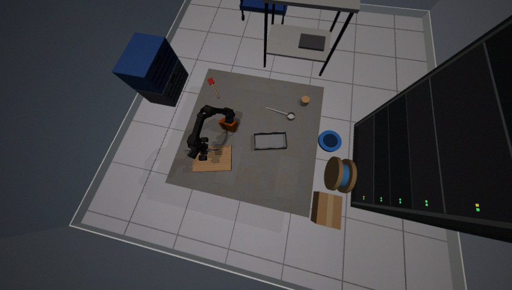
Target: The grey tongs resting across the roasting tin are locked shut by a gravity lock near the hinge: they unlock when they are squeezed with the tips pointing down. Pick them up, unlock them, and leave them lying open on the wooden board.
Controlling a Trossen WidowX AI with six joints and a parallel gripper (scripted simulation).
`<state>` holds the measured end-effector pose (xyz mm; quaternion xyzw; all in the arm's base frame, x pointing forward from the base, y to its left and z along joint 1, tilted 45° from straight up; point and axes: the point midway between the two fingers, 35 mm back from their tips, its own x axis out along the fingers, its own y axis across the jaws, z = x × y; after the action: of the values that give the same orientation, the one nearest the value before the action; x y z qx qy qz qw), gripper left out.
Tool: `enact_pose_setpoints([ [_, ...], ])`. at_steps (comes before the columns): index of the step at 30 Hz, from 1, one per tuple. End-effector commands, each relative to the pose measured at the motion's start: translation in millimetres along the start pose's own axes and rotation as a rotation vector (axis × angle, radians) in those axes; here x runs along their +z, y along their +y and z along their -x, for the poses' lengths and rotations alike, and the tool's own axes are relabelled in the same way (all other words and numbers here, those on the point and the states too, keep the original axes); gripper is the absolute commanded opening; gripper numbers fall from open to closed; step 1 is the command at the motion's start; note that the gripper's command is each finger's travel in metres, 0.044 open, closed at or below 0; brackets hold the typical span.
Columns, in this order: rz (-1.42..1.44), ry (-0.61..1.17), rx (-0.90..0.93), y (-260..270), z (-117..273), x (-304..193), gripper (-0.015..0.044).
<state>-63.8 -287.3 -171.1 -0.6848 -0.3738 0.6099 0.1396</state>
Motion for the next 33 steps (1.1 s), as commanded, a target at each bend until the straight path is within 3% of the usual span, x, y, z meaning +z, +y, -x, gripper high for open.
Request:
enact_pose_setpoints([
  [1, 0.007, -0.024, -0.002, 0.3, 0.2, 0.8, -0.0150],
  [18, 0.019, -0.590, -0.081, 7.8, -21.5, -10.6, -0.0150],
  [33, 0.017, -1.131, -0.015, 3.8, -14.5, -30.2, -0.0150],
])
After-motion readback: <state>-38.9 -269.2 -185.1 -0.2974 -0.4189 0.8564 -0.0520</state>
